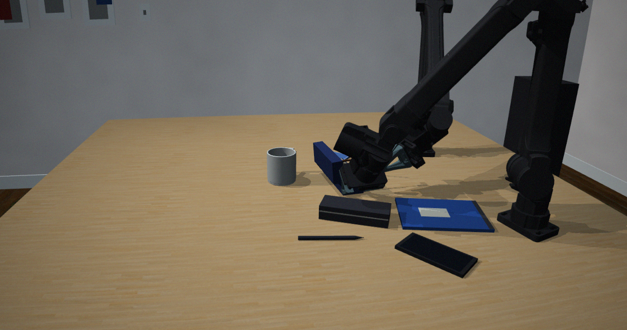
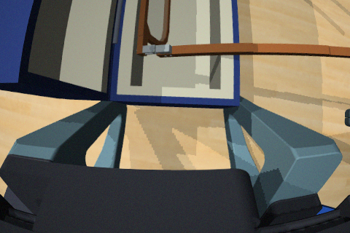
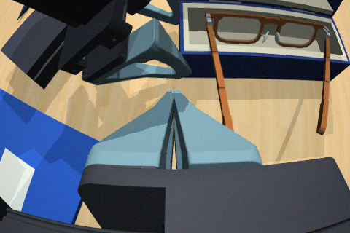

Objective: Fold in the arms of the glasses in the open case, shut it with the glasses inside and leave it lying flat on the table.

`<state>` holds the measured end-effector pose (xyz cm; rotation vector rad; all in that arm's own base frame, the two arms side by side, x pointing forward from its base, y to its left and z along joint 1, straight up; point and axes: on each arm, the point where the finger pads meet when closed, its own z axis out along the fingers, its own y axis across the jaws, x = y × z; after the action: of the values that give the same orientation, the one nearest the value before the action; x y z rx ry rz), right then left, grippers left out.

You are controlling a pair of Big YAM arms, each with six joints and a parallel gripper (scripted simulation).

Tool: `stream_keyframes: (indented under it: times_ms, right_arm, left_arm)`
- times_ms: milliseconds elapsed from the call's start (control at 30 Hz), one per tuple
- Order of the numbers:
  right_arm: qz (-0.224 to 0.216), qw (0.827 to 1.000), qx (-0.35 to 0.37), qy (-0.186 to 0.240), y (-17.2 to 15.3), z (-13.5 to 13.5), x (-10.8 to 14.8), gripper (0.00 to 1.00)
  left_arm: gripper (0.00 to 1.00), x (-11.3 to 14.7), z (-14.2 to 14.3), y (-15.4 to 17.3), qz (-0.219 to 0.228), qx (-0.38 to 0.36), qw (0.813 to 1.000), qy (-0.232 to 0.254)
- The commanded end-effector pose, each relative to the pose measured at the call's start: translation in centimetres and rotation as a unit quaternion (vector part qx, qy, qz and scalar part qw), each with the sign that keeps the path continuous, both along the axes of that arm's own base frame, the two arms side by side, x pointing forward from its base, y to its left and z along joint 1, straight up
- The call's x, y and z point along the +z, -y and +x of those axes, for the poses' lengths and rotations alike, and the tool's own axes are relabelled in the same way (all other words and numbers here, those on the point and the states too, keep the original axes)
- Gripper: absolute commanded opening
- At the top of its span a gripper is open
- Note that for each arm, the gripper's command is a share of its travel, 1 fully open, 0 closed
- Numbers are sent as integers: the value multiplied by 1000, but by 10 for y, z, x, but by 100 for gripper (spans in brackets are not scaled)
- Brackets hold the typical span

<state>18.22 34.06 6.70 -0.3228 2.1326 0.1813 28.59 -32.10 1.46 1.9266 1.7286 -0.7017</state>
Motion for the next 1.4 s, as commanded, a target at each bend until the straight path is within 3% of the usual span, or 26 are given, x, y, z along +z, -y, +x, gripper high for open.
stream_keyframes:
  times_ms: [0,1367]
  right_arm:
    - [34,999,-11,-5,-18,8,22,0]
    - [-12,995,2,-104,8,21,24,0]
  left_arm:
    - [57,21,31,16,-20,11,999,26]
    - [57,22,31,17,-22,9,999,29]
